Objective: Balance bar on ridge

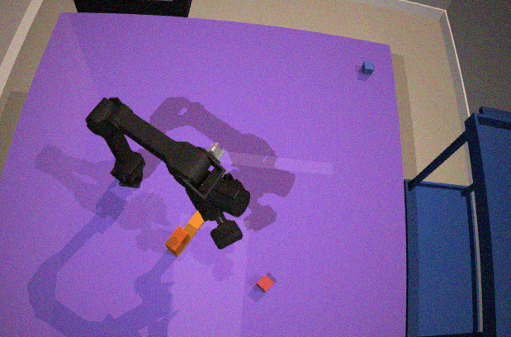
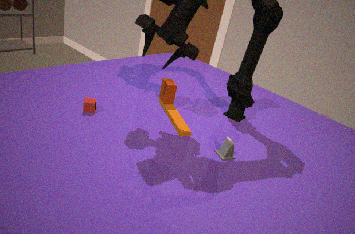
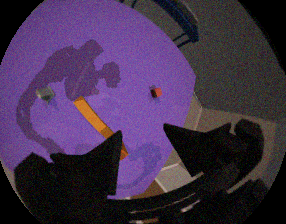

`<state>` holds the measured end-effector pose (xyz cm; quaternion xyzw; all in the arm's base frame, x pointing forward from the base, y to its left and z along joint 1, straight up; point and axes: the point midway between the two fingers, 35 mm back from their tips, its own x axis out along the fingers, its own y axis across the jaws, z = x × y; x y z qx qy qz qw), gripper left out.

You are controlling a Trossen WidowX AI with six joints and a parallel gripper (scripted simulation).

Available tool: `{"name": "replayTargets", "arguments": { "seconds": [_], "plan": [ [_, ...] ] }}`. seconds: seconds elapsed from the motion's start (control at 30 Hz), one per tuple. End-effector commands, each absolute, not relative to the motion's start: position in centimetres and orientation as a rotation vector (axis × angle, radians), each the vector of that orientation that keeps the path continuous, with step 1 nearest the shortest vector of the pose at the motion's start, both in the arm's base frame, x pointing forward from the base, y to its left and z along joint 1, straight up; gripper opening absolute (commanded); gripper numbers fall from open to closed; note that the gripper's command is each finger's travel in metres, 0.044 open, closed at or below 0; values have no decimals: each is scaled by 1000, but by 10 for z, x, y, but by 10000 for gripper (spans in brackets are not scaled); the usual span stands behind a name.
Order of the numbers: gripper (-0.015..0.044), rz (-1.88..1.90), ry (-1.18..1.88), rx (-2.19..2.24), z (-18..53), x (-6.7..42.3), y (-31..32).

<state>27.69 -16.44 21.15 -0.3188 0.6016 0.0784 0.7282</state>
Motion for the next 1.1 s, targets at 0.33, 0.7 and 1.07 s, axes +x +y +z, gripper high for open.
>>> {"name": "replayTargets", "arguments": {
  "seconds": [0.33, 0.7, 1.07],
  "plan": [
    [315, 671, 1406, -820, 190, 222, -136],
    [315, 798, 1398, -836, 184, 209, -128],
    [315, 797, 1398, -837, 120, 215, -132]
  ]
}}
